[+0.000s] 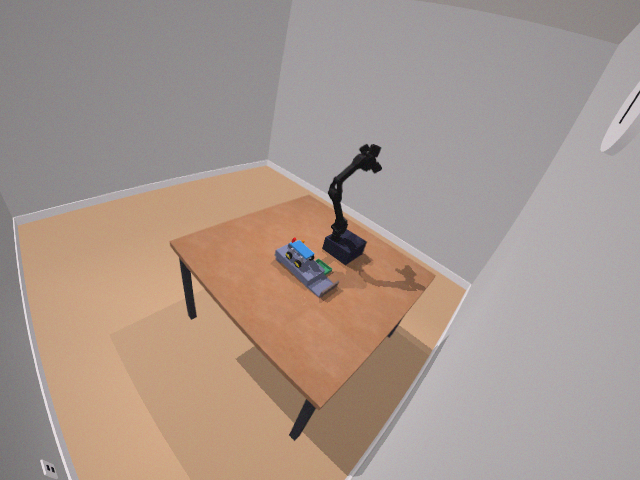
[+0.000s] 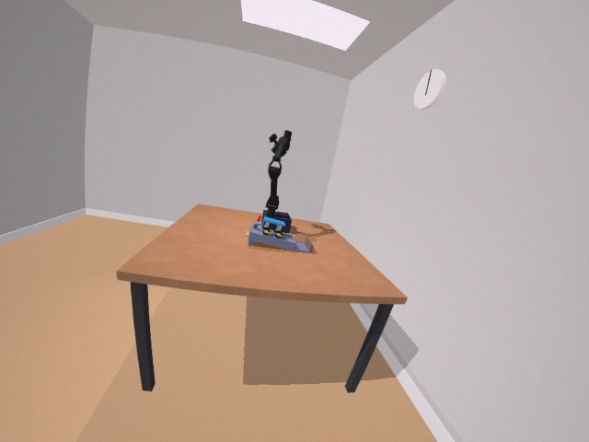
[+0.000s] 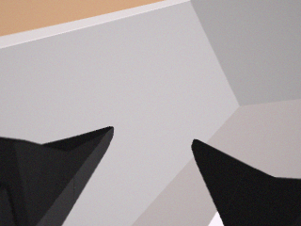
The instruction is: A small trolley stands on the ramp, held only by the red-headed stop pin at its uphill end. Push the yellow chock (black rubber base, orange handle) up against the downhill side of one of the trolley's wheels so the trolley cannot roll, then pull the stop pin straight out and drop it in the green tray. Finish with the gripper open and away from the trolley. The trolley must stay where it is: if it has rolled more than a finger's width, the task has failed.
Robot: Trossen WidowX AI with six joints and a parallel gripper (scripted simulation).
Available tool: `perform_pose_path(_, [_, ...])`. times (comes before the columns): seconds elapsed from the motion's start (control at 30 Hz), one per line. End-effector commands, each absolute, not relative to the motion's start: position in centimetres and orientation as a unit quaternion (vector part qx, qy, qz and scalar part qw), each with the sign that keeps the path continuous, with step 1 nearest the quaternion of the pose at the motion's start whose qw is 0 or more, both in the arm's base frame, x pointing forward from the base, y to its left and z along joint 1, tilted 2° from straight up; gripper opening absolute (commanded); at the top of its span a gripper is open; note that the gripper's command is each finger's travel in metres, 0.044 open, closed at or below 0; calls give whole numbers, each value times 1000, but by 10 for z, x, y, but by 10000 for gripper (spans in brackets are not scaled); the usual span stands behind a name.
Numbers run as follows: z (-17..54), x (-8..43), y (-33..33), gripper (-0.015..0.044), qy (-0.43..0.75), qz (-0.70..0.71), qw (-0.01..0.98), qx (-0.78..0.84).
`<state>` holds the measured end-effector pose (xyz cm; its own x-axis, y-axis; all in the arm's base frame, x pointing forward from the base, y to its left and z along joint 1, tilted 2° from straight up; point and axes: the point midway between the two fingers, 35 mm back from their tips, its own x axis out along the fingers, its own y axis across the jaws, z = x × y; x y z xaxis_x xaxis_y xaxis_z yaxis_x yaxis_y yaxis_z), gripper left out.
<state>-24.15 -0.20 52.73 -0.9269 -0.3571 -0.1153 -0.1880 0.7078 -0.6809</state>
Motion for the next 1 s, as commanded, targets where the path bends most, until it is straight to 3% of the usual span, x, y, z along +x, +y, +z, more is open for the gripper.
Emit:
perform_pose_path(0.0, [527,-242,-1,374,916,-353,120,-146])
perform_pose_path(0.23, [510,-249,49,190,911,-395,108,-46])
perform_pose_path(0.6, [477,-236,138,190,876,-460,75,123])
perform_pose_path(0.97, [442,-190,216,190,811,-515,24,279])
